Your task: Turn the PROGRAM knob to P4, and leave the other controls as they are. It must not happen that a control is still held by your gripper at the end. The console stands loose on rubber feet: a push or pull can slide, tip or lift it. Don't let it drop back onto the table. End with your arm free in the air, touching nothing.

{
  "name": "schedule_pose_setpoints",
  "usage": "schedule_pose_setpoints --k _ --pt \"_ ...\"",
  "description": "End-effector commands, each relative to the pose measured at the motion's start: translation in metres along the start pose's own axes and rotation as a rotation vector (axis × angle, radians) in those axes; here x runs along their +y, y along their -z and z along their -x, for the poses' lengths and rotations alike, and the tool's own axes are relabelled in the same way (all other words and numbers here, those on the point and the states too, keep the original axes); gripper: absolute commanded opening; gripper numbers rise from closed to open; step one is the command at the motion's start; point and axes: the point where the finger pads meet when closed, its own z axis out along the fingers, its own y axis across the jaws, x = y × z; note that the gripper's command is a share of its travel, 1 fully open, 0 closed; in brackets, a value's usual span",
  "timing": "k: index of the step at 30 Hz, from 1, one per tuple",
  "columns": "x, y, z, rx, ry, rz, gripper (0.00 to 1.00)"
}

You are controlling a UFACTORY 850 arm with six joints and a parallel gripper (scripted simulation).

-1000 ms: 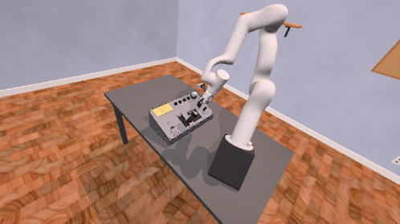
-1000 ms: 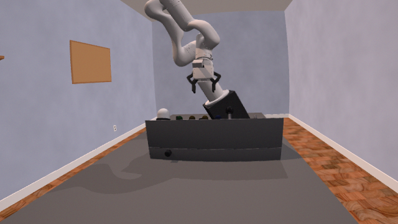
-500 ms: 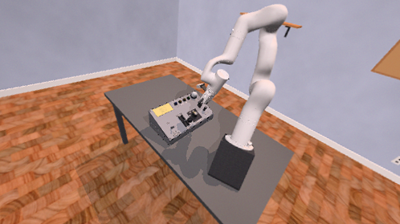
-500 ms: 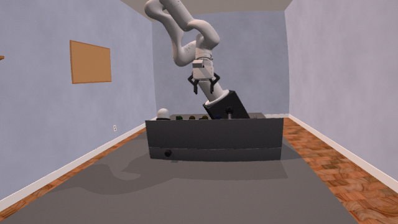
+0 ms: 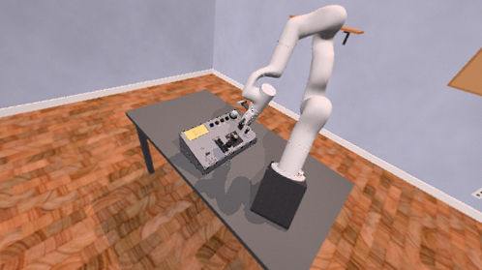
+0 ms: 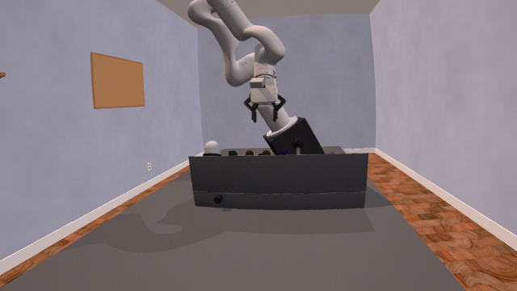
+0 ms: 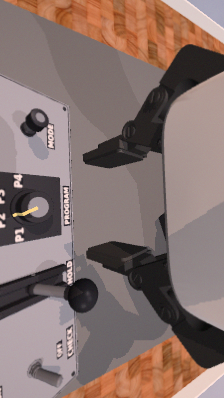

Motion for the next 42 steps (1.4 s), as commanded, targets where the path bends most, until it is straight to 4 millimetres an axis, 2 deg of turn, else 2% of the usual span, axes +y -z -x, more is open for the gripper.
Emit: schedule_pose_setpoints --k 1,14,15,23,28,35,37,42 --pt "0.000 0.000 -0.001 0.001 -0.001 0.000 0.76" --pt "0.000 0.000 -0.001 0.001 -0.001 0.000 0.76" --pt "0.000 0.000 -0.001 0.001 -0.001 0.000 1.00" --pt "-0.001 0.000 -0.007 0.001 0.000 0.000 1.00" --pt "-0.003 0.000 -0.024 0.001 0.000 0.000 1.00" --pt "-0.007 0.001 -0.065 0.001 0.000 0.000 1.00" --pt "-0.007 0.001 -0.065 0.001 0.000 0.000 1.00" --pt "-0.009 0.001 -0.094 0.001 0.000 0.000 1.00"
